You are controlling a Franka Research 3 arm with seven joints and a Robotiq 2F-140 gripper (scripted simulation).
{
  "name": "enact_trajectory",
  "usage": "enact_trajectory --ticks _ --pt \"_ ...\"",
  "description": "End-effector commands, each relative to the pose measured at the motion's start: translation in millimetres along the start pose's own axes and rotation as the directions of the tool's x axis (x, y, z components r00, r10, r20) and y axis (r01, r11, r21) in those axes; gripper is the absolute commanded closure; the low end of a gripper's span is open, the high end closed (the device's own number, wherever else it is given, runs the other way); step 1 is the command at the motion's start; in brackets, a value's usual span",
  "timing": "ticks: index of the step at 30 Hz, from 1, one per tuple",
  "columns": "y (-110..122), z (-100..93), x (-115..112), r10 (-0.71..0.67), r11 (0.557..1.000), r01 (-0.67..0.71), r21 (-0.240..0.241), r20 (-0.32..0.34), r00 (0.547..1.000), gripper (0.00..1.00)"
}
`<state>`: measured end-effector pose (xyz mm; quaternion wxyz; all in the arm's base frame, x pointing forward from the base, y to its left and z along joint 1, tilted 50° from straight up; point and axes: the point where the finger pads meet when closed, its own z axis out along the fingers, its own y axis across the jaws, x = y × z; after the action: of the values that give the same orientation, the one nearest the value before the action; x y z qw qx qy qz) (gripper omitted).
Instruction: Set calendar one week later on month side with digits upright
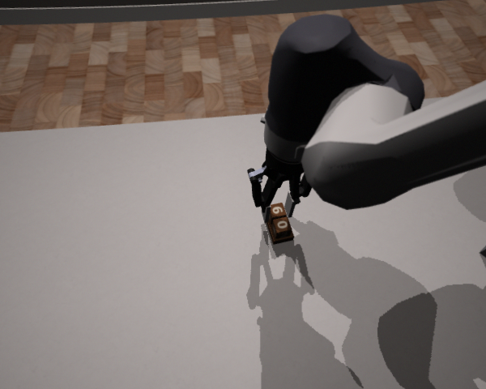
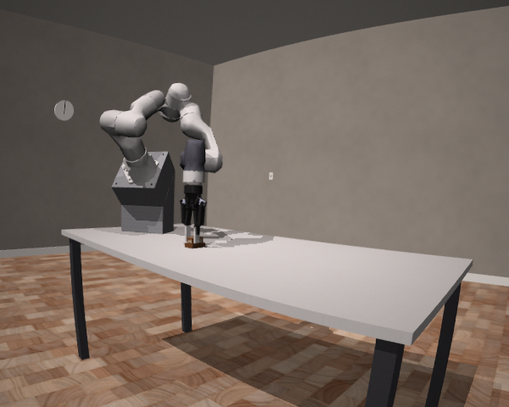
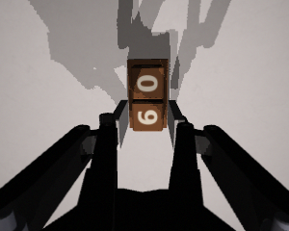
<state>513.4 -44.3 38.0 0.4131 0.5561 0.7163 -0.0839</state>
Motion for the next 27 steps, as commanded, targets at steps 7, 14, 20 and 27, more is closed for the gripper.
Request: enact_trajectory --ticks 7,14,20,27 --pt "0.0 1.2 -0.1 -0.007 1.0 0.007 -0.001 0.002 1.0 0.83" --pt "0.0 1.2 -0.1 -0.007 1.0 0.007 -0.001 0.002 1.0 0.83" --pt "0.0 1.2 -0.1 -0.007 1.0 0.007 -0.001 0.002 1.0 0.83" --pt "0.0 1.2 -0.1 -0.007 1.0 0.007 -0.001 0.002 1.0 0.83"
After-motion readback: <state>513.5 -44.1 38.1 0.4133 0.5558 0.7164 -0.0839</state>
